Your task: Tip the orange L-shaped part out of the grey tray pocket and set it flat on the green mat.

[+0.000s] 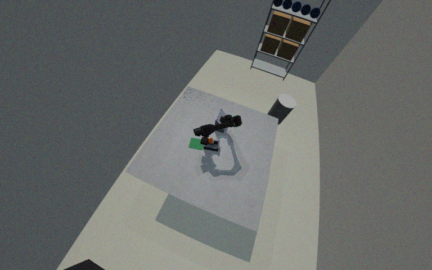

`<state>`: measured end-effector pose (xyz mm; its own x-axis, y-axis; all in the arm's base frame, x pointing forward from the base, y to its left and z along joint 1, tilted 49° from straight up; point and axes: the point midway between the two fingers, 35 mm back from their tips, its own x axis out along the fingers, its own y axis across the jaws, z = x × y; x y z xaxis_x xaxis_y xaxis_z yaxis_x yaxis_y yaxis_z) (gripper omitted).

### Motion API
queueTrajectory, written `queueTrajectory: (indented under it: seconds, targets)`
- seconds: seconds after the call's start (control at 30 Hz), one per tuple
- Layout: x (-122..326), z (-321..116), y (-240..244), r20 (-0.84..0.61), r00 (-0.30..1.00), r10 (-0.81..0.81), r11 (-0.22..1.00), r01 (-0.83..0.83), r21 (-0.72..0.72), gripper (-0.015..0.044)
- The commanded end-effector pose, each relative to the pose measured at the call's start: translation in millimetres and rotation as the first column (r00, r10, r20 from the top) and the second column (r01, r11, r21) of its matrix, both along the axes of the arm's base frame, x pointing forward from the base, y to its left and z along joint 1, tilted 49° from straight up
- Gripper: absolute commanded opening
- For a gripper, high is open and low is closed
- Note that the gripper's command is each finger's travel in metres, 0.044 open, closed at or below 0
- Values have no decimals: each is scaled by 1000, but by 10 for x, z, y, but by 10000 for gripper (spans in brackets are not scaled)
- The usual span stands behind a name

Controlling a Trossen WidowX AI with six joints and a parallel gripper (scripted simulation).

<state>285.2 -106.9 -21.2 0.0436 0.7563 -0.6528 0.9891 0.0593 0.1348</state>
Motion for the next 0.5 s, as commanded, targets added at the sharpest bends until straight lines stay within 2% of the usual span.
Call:
queueTrajectory:
  seconds: [0.0,0.47]
  targets:
    - [20,-137,-146,7,1000,2,1000,-2,-11,0]
    - [59,-552,-524,8,1000,2,1000,-2,-14,0]
